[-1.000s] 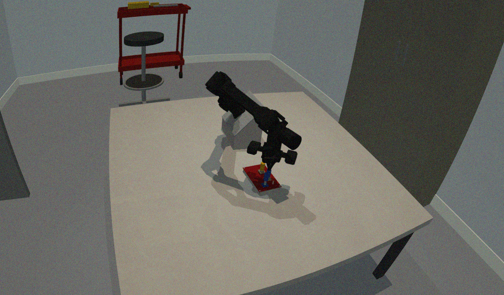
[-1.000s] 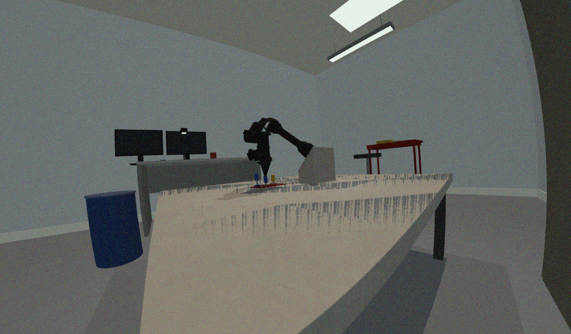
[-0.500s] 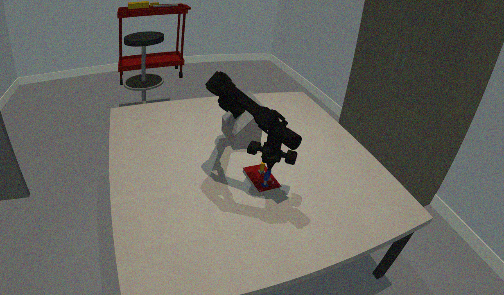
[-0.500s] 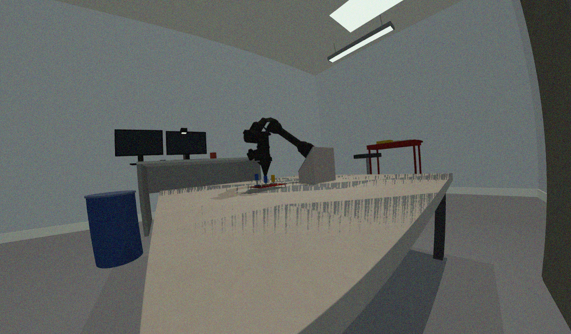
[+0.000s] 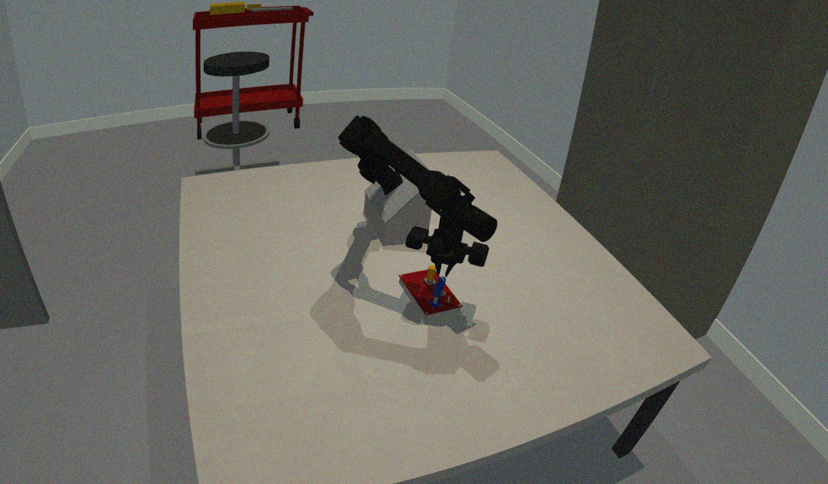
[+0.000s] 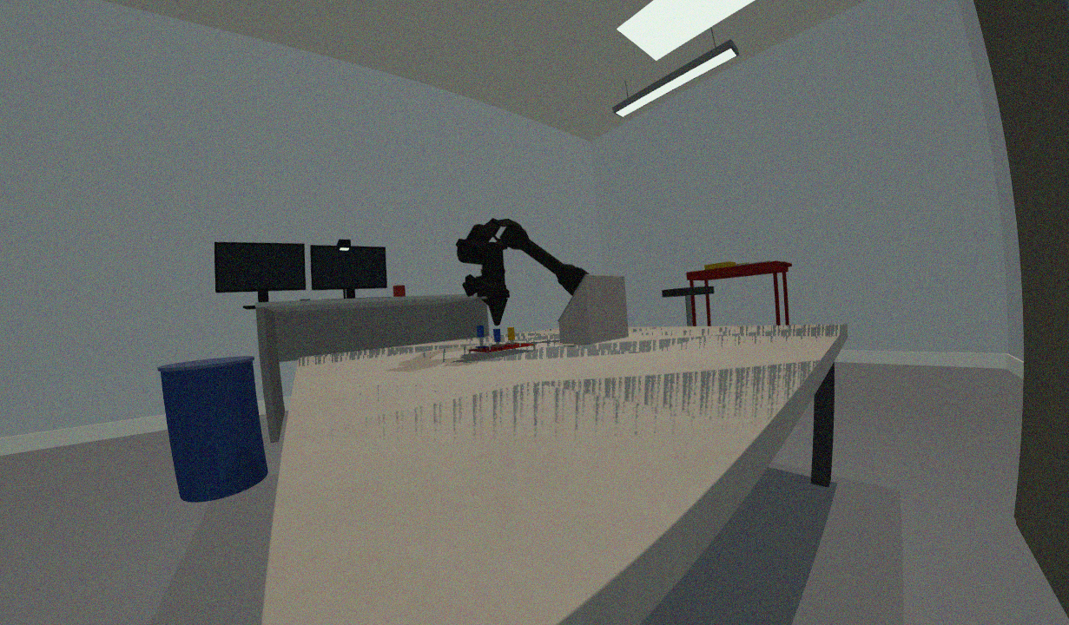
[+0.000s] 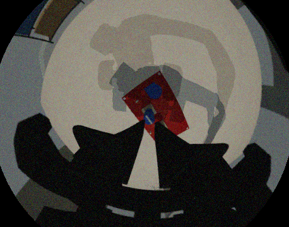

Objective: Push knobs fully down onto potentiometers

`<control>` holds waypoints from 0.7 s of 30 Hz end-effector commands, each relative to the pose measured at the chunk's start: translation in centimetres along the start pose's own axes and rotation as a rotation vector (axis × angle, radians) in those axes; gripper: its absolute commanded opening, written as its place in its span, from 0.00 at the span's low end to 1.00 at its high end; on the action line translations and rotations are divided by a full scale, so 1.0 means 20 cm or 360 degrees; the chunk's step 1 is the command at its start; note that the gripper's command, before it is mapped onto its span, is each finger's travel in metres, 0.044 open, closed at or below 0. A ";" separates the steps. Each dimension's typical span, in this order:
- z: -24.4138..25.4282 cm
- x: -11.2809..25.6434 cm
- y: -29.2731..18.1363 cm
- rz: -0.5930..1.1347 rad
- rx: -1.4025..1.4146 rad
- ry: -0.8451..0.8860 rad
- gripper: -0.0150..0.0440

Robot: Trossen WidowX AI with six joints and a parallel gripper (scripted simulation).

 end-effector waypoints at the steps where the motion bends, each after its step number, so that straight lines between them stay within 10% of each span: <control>1: 0.00 0.00 0.00 0.0000 0.0002 0.0000 0.52; 12: -0.19 0.11 -0.37 0.0004 0.0001 0.0012 1.00; 21: -0.39 0.11 -0.70 0.0004 -0.0002 0.0008 1.00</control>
Point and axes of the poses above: the point midway between the two fingers, 35 mm back from their tips, its own x axis back along the fingers, its own z axis across the jaws, y = z × x, the point moved 9 cm from there along x, back along the fingers, and after that the axes turned 12 degrees about x, right-handed, at the moved point
